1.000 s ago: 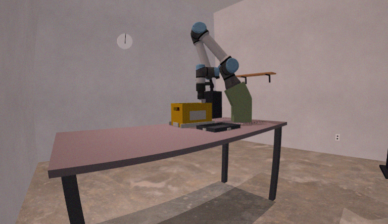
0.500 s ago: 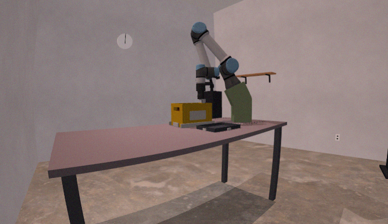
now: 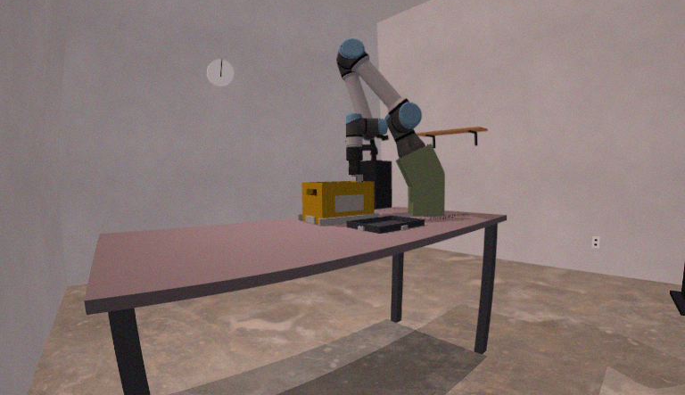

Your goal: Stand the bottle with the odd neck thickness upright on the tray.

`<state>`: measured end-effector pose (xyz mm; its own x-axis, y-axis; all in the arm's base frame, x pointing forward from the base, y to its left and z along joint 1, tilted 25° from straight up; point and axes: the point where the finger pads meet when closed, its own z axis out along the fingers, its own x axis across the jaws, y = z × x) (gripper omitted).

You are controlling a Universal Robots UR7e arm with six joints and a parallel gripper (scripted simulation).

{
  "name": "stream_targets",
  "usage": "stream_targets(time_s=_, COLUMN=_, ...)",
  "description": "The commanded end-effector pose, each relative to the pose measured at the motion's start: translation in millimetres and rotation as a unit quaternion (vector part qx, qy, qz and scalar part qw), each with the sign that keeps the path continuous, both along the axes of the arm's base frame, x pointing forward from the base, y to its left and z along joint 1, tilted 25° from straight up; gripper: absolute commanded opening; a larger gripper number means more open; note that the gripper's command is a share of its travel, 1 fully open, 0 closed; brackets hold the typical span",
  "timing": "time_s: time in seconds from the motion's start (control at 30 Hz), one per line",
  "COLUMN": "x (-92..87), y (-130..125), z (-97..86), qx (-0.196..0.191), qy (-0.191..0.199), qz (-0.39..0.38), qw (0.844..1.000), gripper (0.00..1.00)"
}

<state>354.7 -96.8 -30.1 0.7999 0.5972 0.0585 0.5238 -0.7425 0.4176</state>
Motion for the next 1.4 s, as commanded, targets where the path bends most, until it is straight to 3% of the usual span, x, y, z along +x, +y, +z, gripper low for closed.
stream_targets(time_s=0.0, x=1.8, y=-2.1, z=0.9, qx=-0.001, qy=-0.002, qz=-0.001, qw=1.0, gripper=0.0)
stream_targets(time_s=0.67, x=1.8, y=-2.1, z=0.9, qx=-0.001, qy=-0.002, qz=-0.001, qw=1.0, gripper=0.0)
stream_targets(time_s=0.7, x=1.8, y=-2.1, z=0.9, qx=-0.001, qy=-0.002, qz=-0.001, qw=1.0, gripper=1.0)
stream_targets(time_s=1.37, x=1.8, y=-2.0, z=0.9, qx=-0.001, qy=-0.002, qz=-0.001, qw=1.0, gripper=1.0)
